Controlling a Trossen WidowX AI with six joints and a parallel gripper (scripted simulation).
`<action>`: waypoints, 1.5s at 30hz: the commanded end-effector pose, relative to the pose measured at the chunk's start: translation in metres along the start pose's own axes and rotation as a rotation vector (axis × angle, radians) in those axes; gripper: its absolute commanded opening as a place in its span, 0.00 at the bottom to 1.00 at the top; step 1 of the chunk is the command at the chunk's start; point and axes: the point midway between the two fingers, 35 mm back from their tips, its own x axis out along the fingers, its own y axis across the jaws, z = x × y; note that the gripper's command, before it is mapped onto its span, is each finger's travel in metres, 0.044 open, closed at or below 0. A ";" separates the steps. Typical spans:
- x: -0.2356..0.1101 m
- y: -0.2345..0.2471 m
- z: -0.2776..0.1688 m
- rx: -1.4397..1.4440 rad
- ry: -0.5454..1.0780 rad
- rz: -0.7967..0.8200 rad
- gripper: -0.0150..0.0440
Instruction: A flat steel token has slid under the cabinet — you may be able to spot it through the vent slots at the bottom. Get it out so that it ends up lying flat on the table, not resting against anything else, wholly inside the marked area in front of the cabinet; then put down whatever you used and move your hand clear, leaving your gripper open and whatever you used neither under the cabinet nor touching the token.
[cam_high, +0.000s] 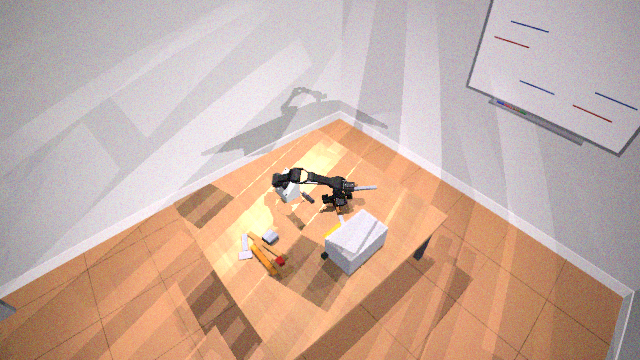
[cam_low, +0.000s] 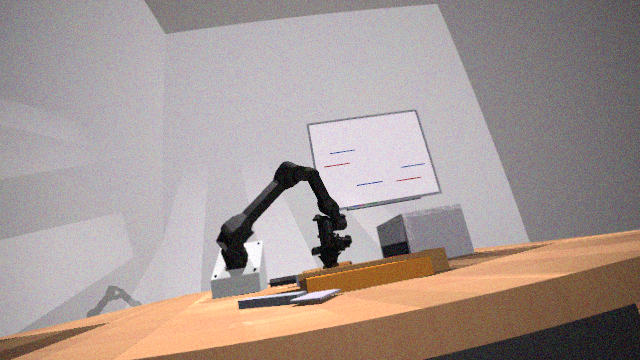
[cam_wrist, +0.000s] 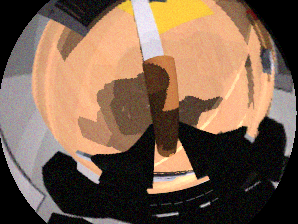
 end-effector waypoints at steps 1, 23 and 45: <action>0.001 -0.007 0.001 0.000 -0.004 -0.009 0.25; 0.001 -0.004 -0.029 -0.001 -0.002 -0.007 0.25; -0.002 0.000 -0.061 0.001 0.003 -0.002 0.25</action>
